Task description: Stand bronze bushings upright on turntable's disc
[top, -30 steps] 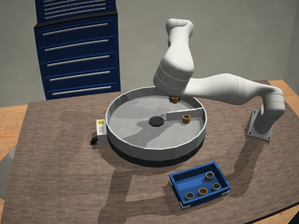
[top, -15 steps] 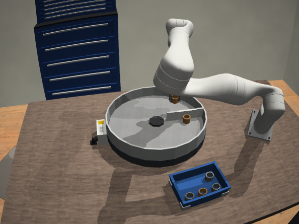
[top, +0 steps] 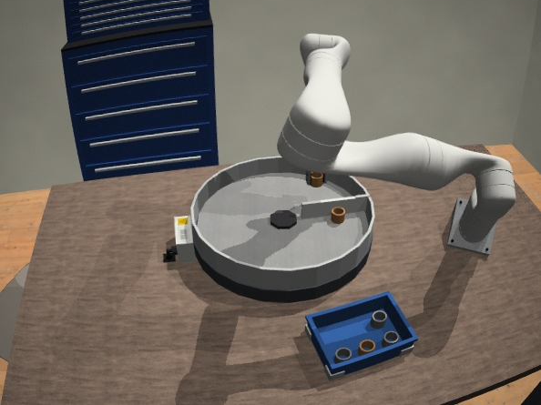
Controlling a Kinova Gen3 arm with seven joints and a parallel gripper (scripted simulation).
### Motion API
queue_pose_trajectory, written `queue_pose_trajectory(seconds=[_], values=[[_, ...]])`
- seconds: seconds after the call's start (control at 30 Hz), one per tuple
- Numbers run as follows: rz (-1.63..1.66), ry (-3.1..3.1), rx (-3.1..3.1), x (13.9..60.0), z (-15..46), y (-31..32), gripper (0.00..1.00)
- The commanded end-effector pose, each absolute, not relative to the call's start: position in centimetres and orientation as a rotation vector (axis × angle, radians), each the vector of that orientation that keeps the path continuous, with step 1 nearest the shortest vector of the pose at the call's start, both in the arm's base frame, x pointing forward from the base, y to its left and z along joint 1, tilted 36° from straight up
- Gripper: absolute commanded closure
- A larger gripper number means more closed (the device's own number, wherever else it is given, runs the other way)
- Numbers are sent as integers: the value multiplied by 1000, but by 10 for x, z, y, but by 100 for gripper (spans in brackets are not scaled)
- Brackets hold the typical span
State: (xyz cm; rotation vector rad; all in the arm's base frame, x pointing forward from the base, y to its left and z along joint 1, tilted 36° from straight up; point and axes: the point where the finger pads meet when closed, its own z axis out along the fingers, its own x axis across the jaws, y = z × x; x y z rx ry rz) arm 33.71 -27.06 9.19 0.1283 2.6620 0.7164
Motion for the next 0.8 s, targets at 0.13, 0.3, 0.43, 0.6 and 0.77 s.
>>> queue_pose_trajectory(seconds=[0.13, 0.3, 0.43, 0.6, 0.77], values=[[705, 2661, 122, 339, 89, -271, 100], [706, 2661, 123, 340, 86, -269, 100], [707, 2661, 124, 341, 83, -267, 100], [708, 2661, 125, 343, 78, -264, 100], [708, 2661, 125, 347, 70, -260, 100]])
